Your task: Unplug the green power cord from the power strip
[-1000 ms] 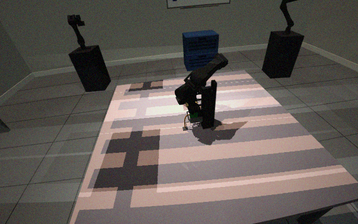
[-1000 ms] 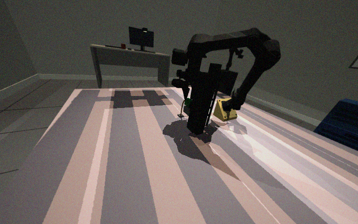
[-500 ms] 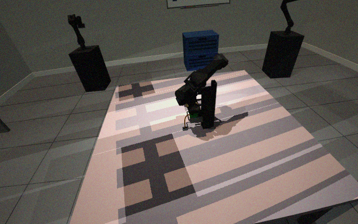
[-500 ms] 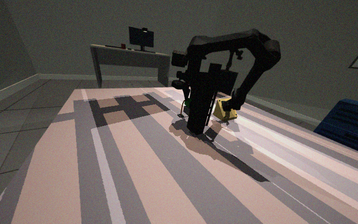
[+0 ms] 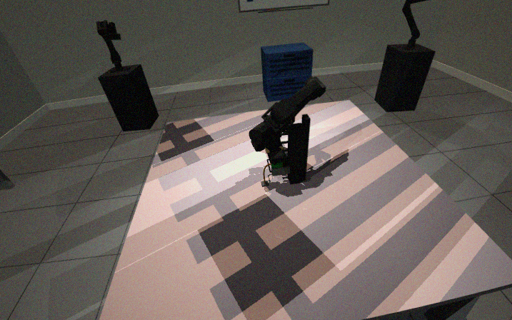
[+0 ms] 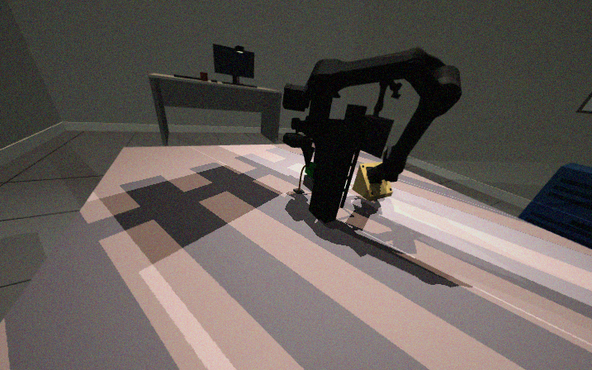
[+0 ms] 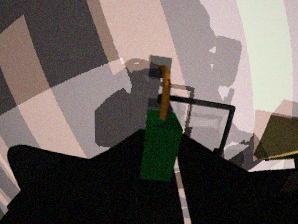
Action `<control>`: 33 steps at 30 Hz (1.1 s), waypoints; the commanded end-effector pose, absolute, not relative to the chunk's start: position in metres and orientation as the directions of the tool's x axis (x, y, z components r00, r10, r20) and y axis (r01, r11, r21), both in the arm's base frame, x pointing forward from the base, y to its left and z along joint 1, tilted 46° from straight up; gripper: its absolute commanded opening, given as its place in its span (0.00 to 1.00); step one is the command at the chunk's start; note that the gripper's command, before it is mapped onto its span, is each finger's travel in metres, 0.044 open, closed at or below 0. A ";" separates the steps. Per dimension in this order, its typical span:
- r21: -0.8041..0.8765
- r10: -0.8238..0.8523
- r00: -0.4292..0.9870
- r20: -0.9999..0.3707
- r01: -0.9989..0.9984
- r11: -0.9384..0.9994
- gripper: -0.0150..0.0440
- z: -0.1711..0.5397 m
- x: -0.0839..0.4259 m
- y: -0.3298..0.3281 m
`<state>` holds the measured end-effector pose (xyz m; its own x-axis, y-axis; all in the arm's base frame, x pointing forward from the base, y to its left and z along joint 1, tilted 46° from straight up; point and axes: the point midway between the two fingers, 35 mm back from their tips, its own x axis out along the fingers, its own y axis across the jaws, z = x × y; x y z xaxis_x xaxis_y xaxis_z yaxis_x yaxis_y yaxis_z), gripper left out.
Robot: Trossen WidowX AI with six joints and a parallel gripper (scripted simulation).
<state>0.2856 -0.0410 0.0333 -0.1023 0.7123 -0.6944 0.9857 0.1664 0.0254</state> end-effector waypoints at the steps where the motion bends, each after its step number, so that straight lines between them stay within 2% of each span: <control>1: 0.031 0.697 -0.095 -0.711 0.986 0.165 0.25 0.024 0.289 -0.054; 30: 0.031 0.697 -0.091 -0.711 0.986 0.161 0.25 -0.005 0.293 -0.091; 33: 0.031 0.698 -0.091 -0.710 0.987 0.160 0.39 -0.001 0.293 -0.082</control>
